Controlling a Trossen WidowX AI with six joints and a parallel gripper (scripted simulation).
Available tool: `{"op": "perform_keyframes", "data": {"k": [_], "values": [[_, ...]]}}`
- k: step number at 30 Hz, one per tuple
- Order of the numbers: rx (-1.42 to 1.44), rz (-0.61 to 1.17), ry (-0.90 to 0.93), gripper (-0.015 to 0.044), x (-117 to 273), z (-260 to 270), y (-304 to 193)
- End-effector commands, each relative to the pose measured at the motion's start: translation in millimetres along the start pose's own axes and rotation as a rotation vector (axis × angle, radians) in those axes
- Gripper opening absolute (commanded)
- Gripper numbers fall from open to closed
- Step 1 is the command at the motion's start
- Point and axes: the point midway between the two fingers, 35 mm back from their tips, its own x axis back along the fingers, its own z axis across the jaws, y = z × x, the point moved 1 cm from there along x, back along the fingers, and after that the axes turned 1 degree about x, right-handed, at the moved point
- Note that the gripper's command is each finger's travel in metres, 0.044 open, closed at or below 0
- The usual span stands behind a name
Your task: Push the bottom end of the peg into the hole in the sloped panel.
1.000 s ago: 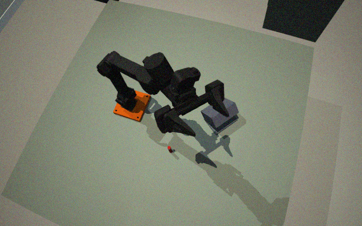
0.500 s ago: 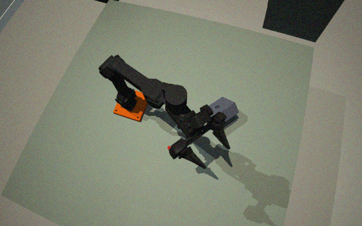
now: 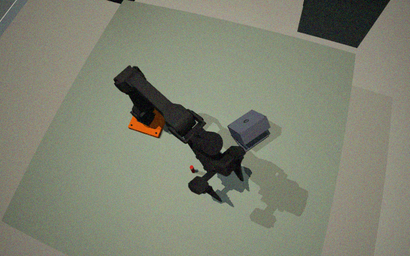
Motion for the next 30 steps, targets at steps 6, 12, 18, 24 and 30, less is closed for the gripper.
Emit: {"op": "perform_keyframes", "data": {"k": [6, 12, 18, 24, 30], "values": [[-0.054, 0.301, 0.044, 0.0440, -12, -1, -76], [-0.098, 0.507, 0.066, 0.0440, -9, -1, -125], [-0.152, 0.714, 0.082, 0.0440, 3, 0, -171], [-0.212, 0.923, 0.092, 0.0440, 23, 3, -211], [-0.239, 1.010, 0.094, 0.0440, 34, 10, -225]]}}
